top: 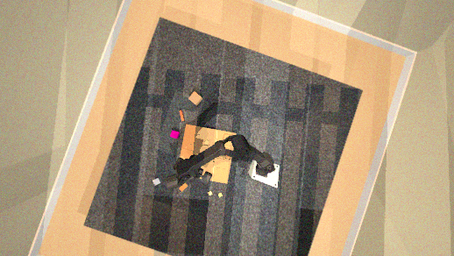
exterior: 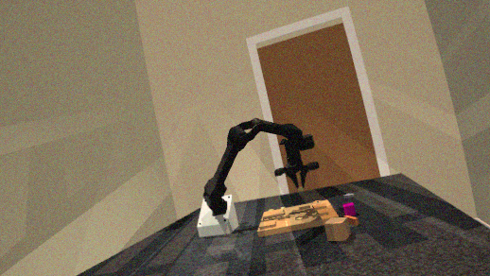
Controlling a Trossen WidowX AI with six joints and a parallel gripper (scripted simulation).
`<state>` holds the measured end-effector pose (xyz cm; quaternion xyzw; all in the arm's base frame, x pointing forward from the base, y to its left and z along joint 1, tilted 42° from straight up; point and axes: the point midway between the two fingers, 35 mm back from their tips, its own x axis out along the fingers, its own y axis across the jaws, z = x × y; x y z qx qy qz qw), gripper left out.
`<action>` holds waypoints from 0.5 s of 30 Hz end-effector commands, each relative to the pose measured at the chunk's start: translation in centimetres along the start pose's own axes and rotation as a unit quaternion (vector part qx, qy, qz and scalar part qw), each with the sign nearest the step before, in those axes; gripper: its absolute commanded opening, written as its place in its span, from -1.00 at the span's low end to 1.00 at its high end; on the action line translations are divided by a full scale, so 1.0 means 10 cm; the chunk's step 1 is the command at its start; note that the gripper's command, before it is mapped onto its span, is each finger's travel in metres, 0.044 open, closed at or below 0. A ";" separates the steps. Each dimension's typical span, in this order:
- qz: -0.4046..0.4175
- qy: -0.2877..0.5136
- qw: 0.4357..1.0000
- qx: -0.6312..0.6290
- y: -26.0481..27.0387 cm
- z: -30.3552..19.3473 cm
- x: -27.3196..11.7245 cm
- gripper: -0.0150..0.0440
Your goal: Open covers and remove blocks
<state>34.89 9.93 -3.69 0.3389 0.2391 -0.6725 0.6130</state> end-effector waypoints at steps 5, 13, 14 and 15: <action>-0.001 0.007 1.000 -0.001 0.13 0.30 -0.05 -0.22; -0.001 0.012 1.000 -0.002 0.22 0.61 -0.07 -0.22; -0.001 0.012 1.000 -0.002 0.23 0.64 -0.07 -0.22; -0.001 0.013 1.000 -0.002 0.24 0.68 -0.07 -0.22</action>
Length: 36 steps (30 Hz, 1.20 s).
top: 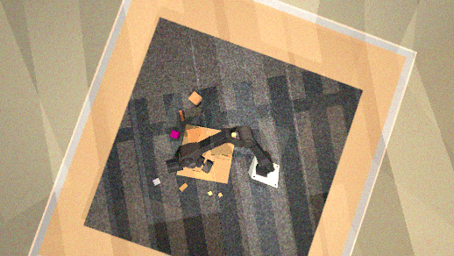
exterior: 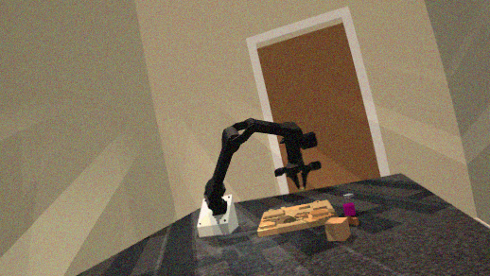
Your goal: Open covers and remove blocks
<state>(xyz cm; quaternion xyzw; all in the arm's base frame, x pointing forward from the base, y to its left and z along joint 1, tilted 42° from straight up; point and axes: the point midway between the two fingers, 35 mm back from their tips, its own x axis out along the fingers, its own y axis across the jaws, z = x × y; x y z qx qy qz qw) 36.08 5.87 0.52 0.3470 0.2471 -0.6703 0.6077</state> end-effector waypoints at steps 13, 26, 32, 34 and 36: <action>0.003 0.004 1.000 -0.004 0.12 0.64 -0.05 -0.22; 0.004 0.004 1.000 -0.004 0.13 1.15 -0.05 -0.22; 0.005 0.003 1.000 -0.003 0.11 1.39 -0.05 -0.22; 0.005 0.002 1.000 -0.003 0.10 1.47 -0.05 -0.22; 0.005 0.001 1.000 -0.003 0.09 1.55 -0.05 -0.22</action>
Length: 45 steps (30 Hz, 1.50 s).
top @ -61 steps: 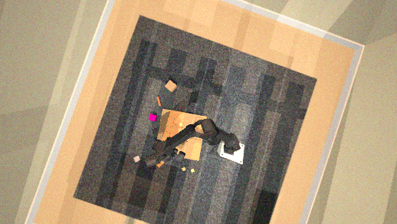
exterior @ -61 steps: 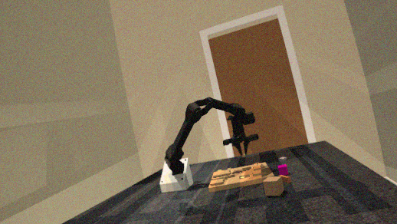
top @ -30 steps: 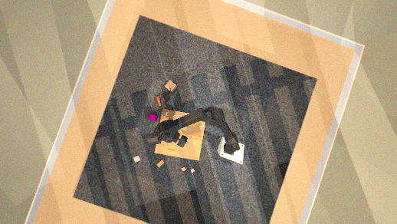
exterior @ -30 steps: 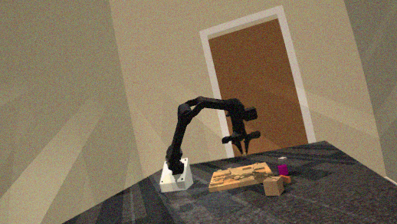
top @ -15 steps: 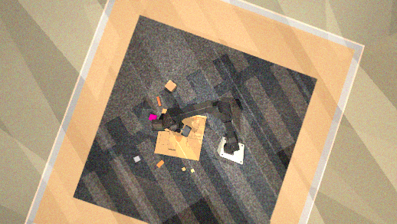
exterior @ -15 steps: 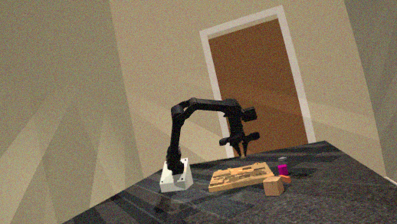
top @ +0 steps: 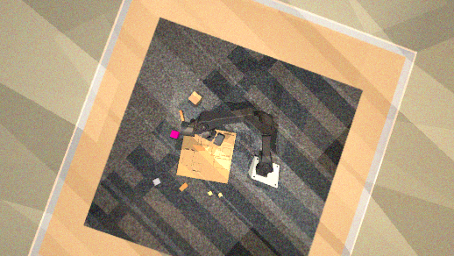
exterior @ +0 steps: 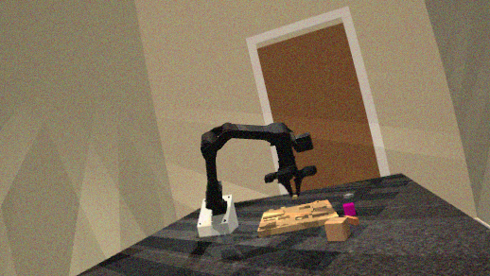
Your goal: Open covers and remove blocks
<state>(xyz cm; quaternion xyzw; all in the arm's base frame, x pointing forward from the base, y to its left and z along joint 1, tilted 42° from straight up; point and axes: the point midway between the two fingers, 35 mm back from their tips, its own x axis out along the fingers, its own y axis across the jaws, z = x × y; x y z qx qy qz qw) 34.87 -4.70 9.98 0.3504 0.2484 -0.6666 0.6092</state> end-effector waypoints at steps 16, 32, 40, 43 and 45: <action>0.002 -0.012 1.000 -0.002 -0.18 0.73 -0.02 -0.22; 0.000 -0.025 1.000 -0.001 -0.39 1.19 -0.02 -0.22; 0.000 -0.024 1.000 0.000 -0.37 1.19 0.10 -0.22; 0.000 -0.023 1.000 0.000 -0.36 1.19 0.15 -0.22; 0.000 -0.023 1.000 0.000 -0.36 1.19 0.18 -0.22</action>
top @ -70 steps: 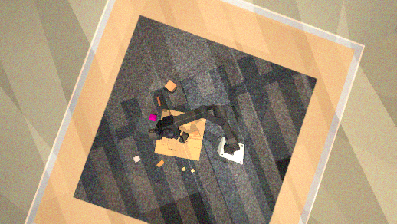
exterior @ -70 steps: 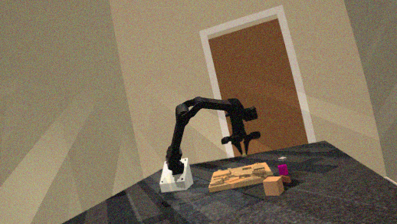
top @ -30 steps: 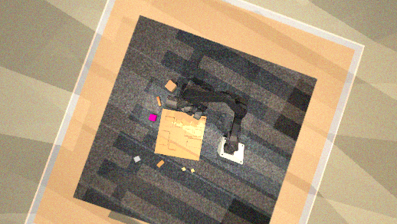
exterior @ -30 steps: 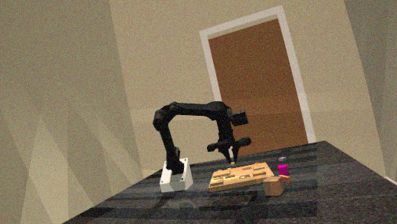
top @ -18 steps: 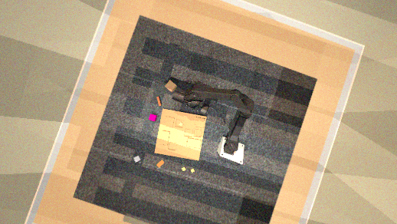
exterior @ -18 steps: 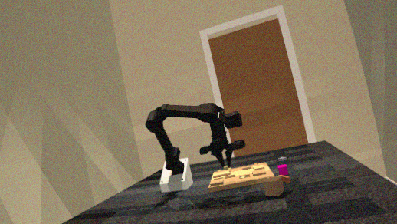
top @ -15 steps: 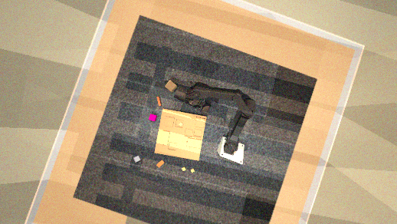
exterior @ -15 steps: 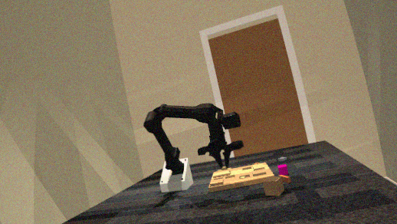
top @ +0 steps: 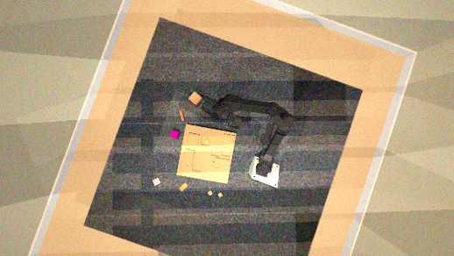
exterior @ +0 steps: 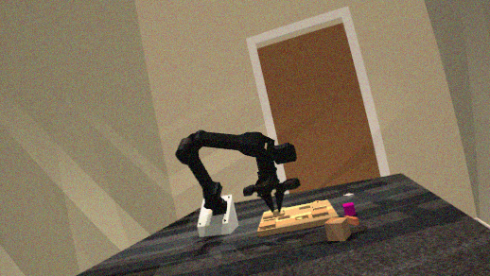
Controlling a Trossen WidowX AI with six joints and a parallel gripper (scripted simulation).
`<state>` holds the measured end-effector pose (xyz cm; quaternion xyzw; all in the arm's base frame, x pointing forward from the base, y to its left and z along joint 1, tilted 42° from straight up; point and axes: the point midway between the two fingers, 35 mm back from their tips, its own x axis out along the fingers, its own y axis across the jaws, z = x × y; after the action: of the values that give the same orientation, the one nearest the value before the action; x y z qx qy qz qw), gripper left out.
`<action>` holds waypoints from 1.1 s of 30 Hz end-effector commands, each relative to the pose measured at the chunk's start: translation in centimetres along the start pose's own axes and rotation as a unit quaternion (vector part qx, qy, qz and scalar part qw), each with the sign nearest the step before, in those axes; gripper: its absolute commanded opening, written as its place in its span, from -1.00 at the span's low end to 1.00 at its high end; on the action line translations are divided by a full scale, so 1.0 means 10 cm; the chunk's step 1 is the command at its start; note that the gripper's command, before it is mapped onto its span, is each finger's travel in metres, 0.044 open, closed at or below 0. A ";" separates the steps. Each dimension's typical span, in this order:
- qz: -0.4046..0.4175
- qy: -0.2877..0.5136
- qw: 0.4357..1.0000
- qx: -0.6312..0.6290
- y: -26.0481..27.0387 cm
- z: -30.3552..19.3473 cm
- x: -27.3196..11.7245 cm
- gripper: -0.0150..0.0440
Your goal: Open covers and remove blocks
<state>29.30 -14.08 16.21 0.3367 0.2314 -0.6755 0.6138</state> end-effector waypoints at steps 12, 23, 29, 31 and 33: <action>0.000 0.001 1.000 -0.004 0.02 -0.01 0.25 -0.22; 0.000 0.001 1.000 -0.004 0.02 -0.01 0.43 -0.22; 0.000 0.001 1.000 -0.004 0.02 -0.01 0.53 -0.22; 0.000 0.001 1.000 -0.004 0.02 -0.01 0.56 -0.22; 0.000 0.000 1.000 -0.004 0.02 -0.01 0.59 -0.22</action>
<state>29.39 -17.77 12.26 0.3359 0.2305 -0.6761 0.6139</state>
